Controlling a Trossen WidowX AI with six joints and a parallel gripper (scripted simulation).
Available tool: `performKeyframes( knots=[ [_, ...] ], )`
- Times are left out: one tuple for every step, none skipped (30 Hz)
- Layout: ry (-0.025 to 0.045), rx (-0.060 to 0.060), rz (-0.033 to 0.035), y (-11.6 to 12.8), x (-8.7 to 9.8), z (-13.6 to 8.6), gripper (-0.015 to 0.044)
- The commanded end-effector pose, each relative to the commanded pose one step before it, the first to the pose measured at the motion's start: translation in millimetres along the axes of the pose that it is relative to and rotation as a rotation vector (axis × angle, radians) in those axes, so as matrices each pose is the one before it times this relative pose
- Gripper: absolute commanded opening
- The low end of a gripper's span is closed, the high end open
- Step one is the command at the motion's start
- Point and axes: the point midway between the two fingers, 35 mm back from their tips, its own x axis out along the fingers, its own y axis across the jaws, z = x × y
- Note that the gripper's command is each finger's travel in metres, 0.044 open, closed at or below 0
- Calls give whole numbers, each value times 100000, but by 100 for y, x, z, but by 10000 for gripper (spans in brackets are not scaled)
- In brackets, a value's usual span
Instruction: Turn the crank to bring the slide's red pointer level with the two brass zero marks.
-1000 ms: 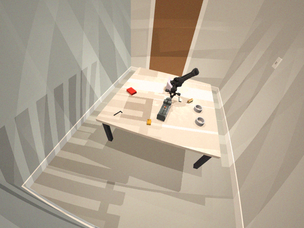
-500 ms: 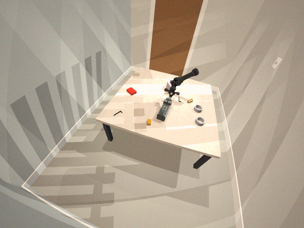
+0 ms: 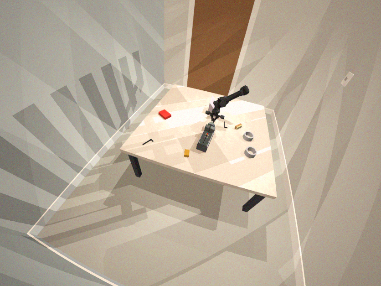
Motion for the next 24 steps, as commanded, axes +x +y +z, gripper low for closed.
performKeyframes(
  knots=[
    [-457,1425,-2531,-917,5,-60,0],
    [0,-1,-1,-45,14,-12,0],
    [0,-1,-1,-46,15,-13,0],
    [0,-1,-1,-46,16,-13,0],
    [0,-1,-1,-47,17,-13,0],
    [0,-1,-1,-48,18,-14,0],
    [0,-1,-1,-49,19,-15,0],
    [0,-1,-1,-51,20,-16,0],
    [0,-1,-1,-52,22,-17,0],
    [0,-1,-1,-54,23,-19,0],
    [0,-1,-1,-55,25,-20,0],
    [0,-1,-1,-57,27,-22,0],
    [0,-1,-1,-60,29,-24,0],
    [0,-1,0,-62,31,-26,0],
    [0,-1,0,-64,34,-29,0],
    [0,-1,0,-69,37,-32,0],
    [0,-1,0,-70,40,-35,0],
    [0,0,0,-72,44,-39,0],
    [0,0,0,-70,48,-44,0],
    [0,0,0,-75,52,-48,0],
    [0,0,0,-53,39,-36,0],
    [0,0,0,-60,46,-42,0],
    [0,0,0,-68,56,-52,0],
    [0,1,0,-68,60,-58,0]
  ],
)
